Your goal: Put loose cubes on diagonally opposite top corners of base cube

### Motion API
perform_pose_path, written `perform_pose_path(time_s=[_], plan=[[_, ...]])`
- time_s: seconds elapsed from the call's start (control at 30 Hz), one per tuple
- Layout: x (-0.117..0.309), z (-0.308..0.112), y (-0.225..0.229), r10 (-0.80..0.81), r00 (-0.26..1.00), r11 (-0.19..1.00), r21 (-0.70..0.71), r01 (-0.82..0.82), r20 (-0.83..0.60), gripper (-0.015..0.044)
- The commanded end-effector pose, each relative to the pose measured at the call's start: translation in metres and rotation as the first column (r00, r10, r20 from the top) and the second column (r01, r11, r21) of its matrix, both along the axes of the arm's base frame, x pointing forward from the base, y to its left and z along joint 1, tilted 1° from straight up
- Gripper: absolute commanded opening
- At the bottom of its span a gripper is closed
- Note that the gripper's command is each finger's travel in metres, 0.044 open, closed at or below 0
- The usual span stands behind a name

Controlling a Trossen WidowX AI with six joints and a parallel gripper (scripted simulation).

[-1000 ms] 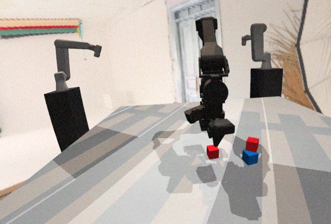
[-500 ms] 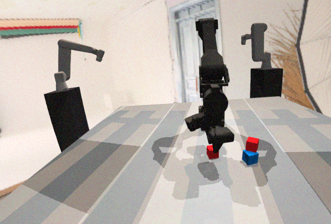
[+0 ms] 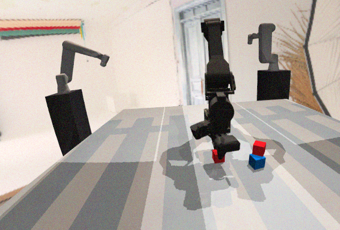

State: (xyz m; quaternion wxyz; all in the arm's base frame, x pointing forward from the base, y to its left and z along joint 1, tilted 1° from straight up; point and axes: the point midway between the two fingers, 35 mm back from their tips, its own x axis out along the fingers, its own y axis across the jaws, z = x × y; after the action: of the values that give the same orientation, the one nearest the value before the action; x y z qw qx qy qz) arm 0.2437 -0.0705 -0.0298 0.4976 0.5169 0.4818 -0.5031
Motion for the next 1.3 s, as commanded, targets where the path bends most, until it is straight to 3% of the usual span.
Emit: perform_pose_path(time_s=[0.0,1.27], plan=[[0.0,0.0,0.0,-0.003,1.0,1.0,0.001,0.003,0.001,0.0105],[-0.002,0.108,0.0,-0.003,1.0,1.0,0.0,0.003,0.001,0.0105]])
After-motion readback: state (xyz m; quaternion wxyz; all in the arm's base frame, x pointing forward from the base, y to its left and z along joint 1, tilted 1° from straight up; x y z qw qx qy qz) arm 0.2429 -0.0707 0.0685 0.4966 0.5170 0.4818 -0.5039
